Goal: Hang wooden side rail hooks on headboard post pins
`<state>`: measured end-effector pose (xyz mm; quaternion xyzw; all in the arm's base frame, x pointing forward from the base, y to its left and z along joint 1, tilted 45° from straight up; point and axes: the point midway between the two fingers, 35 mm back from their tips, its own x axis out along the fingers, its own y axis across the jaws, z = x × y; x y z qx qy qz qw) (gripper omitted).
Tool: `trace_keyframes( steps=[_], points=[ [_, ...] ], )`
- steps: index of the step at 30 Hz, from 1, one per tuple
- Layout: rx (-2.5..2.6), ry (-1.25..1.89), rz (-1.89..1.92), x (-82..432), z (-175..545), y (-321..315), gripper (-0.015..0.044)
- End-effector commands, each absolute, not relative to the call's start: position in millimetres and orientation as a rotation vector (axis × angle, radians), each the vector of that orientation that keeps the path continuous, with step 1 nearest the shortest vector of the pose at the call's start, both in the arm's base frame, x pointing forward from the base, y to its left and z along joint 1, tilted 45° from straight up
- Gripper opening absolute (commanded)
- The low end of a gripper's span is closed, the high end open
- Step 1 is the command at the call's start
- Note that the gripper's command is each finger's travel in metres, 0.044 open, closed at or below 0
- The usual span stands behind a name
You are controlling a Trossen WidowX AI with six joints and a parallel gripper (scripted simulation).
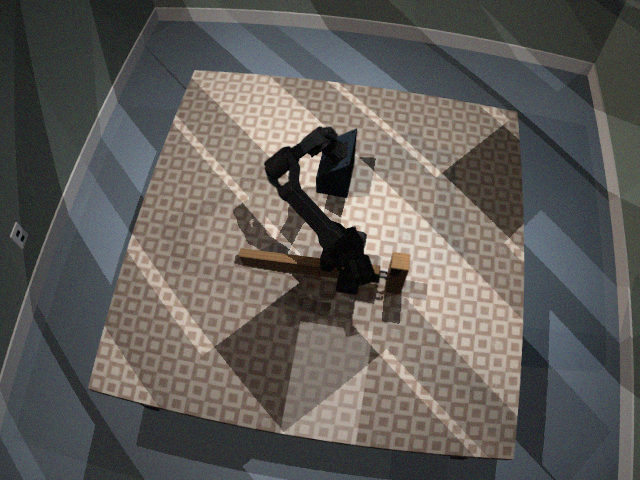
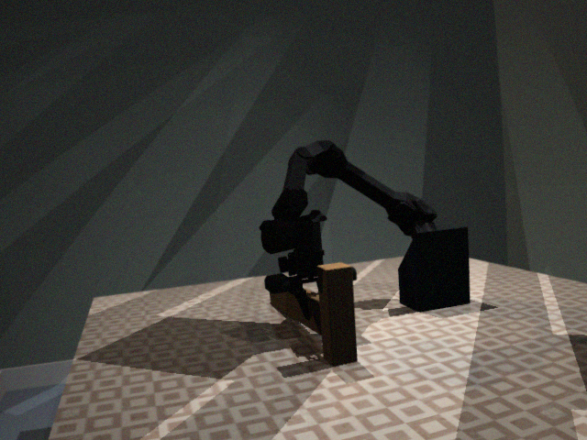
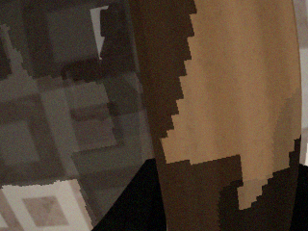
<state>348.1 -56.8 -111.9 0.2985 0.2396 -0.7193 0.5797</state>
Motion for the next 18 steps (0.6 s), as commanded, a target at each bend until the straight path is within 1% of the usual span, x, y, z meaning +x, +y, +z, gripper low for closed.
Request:
trace_keyframes(
  steps=[1, 18],
  points=[
    [0.708, 0.559, -1.667, 352.4, -110.7, -50.5, 0.0],
    [0.708, 0.559, -1.667, 352.0, -112.6, -49.6, 0.0]
  ],
)
